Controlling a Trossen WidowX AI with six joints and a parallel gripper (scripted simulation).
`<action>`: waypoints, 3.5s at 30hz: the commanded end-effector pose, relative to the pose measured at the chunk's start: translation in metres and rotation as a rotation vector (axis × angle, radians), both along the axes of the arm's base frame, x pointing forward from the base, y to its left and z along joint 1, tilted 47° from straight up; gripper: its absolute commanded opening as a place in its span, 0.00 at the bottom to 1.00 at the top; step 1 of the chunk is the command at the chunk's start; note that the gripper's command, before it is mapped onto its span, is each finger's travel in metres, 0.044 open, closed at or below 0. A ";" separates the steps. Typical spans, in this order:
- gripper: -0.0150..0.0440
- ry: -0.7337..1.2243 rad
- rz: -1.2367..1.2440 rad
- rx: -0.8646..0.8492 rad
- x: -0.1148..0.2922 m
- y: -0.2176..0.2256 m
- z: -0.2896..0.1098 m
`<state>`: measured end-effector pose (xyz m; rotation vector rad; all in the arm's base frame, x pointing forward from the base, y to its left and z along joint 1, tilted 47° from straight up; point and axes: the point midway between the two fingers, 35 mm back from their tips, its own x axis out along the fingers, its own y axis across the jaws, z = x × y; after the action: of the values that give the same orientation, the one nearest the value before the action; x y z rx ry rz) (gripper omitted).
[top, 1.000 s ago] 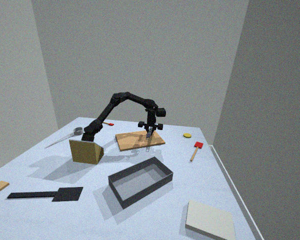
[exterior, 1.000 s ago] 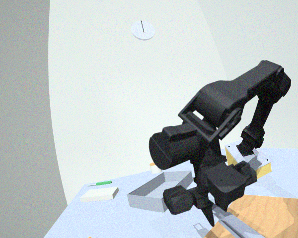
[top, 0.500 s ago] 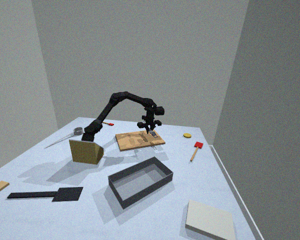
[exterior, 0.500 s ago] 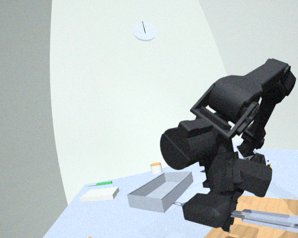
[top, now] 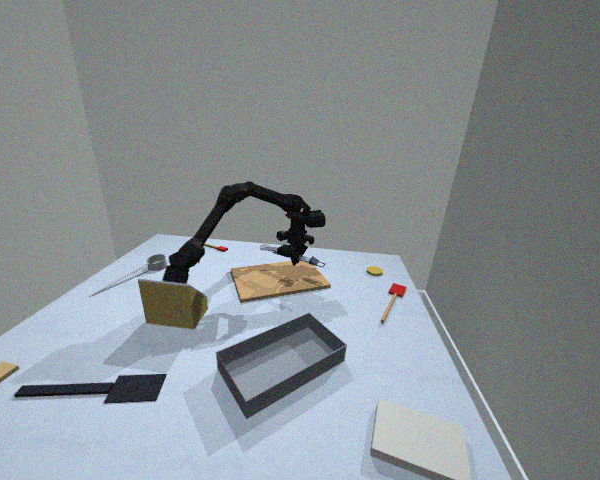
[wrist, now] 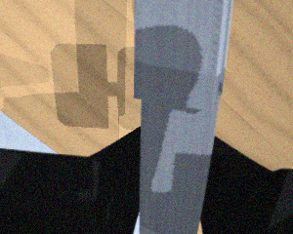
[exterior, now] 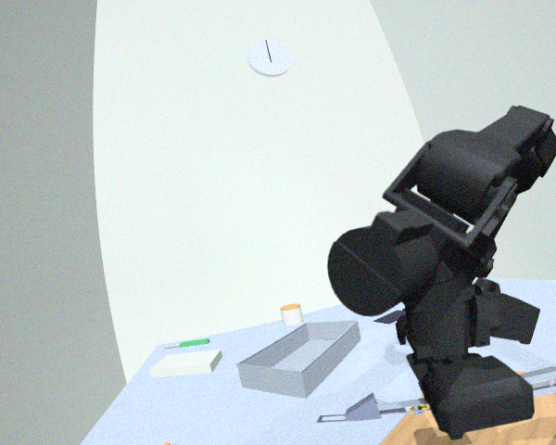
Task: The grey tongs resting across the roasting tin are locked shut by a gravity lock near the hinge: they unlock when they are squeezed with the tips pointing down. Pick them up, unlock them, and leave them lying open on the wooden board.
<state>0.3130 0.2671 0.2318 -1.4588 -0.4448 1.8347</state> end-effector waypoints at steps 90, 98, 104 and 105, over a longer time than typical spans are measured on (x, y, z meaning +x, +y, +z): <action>0.00 -1.093 -0.649 -0.138 -0.033 -0.091 0.106; 0.00 -1.093 -0.649 -0.138 -0.033 -0.091 0.106; 0.00 -1.093 -0.649 -0.138 -0.033 -0.091 0.106; 0.00 -1.093 -0.649 -0.138 -0.033 -0.091 0.106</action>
<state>0.2802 0.1783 0.3351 -2.2865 -0.2852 0.4806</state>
